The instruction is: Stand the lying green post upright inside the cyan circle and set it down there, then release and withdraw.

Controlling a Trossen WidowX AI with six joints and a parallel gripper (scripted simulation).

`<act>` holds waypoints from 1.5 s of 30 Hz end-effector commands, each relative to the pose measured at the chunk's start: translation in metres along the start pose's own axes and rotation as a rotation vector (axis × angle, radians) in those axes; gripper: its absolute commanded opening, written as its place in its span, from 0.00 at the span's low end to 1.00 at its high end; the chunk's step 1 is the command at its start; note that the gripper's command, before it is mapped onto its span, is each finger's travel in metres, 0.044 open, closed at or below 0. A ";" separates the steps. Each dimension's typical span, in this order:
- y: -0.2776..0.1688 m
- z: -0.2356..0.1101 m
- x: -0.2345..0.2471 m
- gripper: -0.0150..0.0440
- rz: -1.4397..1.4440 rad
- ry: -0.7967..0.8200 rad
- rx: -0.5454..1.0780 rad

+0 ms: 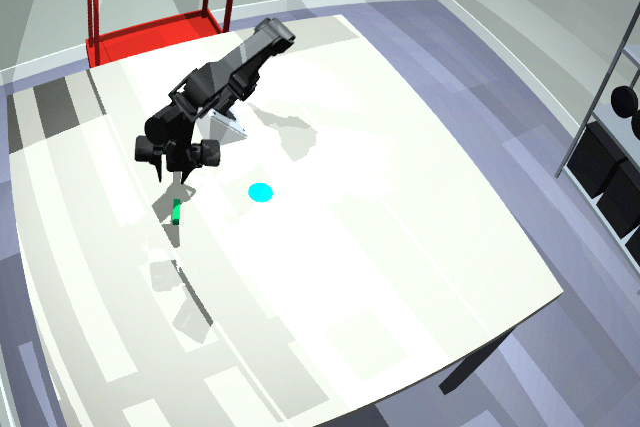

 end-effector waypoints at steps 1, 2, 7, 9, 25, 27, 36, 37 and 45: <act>-0.009 0.019 -0.001 0.65 0.044 0.063 0.063; -0.011 0.023 -0.001 0.65 0.055 0.079 0.079; -0.021 0.041 -0.002 0.65 0.102 0.147 0.148; -0.021 0.042 -0.002 0.65 0.104 0.149 0.151; -0.038 0.158 0.018 0.65 0.103 0.154 0.151; -0.038 0.158 0.018 0.56 0.103 0.154 0.151; -0.038 0.158 0.018 0.29 0.103 0.154 0.151; -0.038 0.157 0.017 0.29 0.103 0.154 0.149; -0.032 0.146 0.010 0.29 0.108 0.143 0.092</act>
Point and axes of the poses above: the point midway between the two fingers, 35 mm back from their tips, its own z axis out along the fingers, its own x axis across the jaws, y = z × x, the point moved 7 cm from there along -z, back along the fingers, and after that the axes turned 1 degree about z, right-handed, at the moved point
